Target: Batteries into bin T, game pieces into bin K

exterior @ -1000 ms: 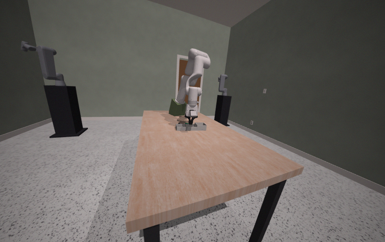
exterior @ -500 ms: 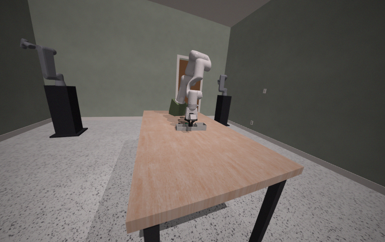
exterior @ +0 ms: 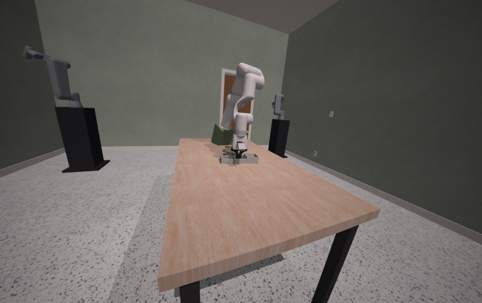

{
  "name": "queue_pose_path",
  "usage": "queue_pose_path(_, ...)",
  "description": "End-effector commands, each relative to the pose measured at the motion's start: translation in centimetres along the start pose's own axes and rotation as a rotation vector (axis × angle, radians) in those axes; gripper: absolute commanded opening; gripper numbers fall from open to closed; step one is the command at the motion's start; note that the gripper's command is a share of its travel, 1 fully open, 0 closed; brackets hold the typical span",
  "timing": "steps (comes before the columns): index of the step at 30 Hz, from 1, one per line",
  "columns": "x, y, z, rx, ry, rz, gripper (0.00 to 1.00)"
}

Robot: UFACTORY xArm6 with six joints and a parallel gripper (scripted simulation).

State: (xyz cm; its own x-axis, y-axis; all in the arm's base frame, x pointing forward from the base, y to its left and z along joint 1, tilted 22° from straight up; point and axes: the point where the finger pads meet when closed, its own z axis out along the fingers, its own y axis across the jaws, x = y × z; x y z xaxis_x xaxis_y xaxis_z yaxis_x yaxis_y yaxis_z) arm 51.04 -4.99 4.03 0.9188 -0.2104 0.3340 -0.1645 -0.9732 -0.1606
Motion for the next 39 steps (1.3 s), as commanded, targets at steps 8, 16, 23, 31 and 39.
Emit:
queue_pose_path(8, 0.1, 0.0, -0.1, 0.0, 0.003, 0.0, 0.07)
queue_pose_path(16, 0.1, 0.0, -0.1, 0.0, 0.003, 0.0, 0.07)
queue_pose_path(23, 0.1, 0.0, -0.1, 0.0, 0.003, 0.0, 0.07)
queue_pose_path(31, 0.1, 0.0, -0.6, 0.0, 0.003, 0.0, 0.07)
queue_pose_path(39, 0.1, 0.0, -1.7, 0.0, 0.003, 0.0, 0.07)
